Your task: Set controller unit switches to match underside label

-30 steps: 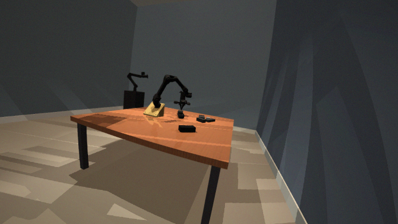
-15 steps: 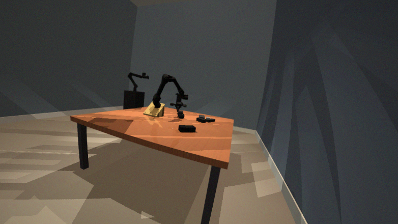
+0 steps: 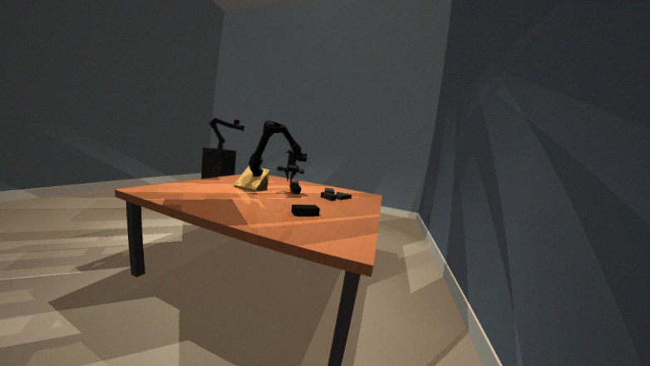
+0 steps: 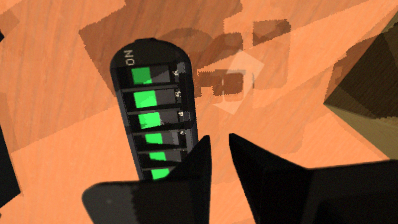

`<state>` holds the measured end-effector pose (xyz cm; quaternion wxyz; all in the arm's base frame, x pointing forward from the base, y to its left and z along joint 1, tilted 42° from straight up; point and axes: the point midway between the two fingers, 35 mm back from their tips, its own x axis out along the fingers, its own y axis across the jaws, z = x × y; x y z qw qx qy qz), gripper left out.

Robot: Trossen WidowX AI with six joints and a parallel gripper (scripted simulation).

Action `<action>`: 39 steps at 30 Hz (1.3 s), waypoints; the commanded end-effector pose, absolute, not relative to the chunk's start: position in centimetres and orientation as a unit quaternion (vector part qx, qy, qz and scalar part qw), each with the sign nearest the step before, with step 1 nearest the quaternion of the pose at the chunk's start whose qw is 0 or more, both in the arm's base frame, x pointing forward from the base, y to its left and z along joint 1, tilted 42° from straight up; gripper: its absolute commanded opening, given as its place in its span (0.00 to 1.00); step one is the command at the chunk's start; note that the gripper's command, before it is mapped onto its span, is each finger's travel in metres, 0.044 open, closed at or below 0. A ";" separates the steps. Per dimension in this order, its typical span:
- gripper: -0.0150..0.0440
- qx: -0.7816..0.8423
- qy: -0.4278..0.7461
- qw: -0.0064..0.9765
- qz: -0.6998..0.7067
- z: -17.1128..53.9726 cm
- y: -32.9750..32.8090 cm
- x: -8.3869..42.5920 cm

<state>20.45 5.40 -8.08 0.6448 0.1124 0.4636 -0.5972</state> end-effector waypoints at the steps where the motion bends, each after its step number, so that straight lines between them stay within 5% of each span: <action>1: 0.52 0.126 0.461 0.652 -0.589 -5.7 8.1 21.4; 6: 0.74 0.126 0.461 0.652 -0.589 -5.5 8.2 21.4; 17: 0.25 0.126 0.461 0.652 -0.589 -5.5 8.2 21.4; 28: 0.25 0.126 0.461 0.652 -0.589 -5.5 8.2 21.4; 39: 0.74 0.122 0.462 0.652 -0.589 -5.6 8.0 21.3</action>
